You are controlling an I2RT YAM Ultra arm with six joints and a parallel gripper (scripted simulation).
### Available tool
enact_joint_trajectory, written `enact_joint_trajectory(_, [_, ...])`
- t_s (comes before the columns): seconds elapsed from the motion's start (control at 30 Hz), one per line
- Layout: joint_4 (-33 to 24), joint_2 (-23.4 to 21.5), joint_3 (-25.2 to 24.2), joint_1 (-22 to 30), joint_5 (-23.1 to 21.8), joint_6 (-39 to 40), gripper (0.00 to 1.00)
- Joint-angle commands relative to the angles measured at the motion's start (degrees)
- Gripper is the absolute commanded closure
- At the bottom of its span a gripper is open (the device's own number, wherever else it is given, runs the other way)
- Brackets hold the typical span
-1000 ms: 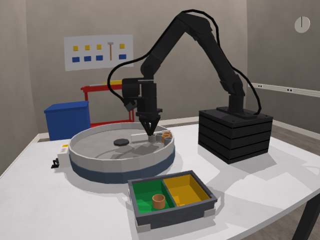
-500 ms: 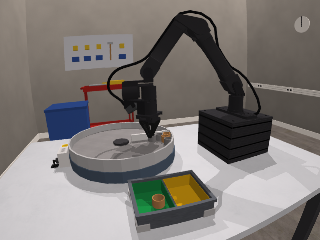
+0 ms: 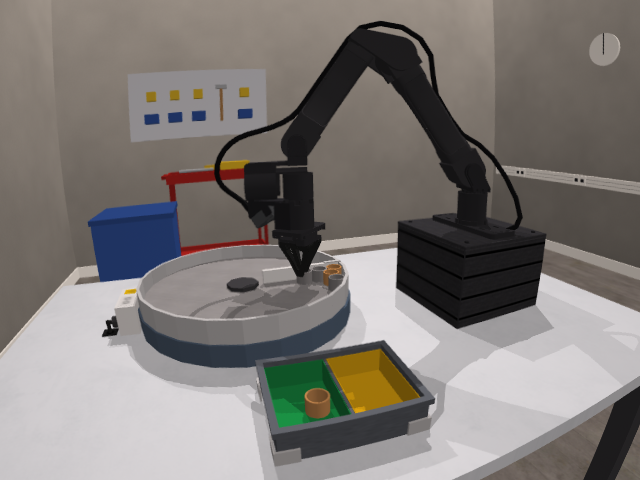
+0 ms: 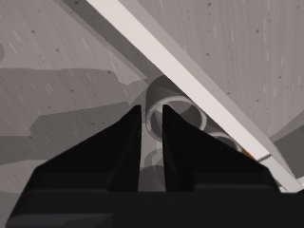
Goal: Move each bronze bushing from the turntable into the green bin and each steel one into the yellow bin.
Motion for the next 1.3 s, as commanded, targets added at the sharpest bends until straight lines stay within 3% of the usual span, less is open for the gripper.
enact_joint_trajectory(0.0, [0.14,-1.66,0.31,-0.71,-0.34,-0.39,0.88])
enact_joint_trajectory(0.3, [0.14,-1.66,0.31,-0.71,-0.34,-0.39,0.88])
enact_joint_trajectory(0.33, [0.14,-1.66,0.31,-0.71,-0.34,-0.39,1.0])
enact_joint_trajectory(1.27, [-0.65,-1.64,0.31,-0.46,0.41,-0.32,1.0])
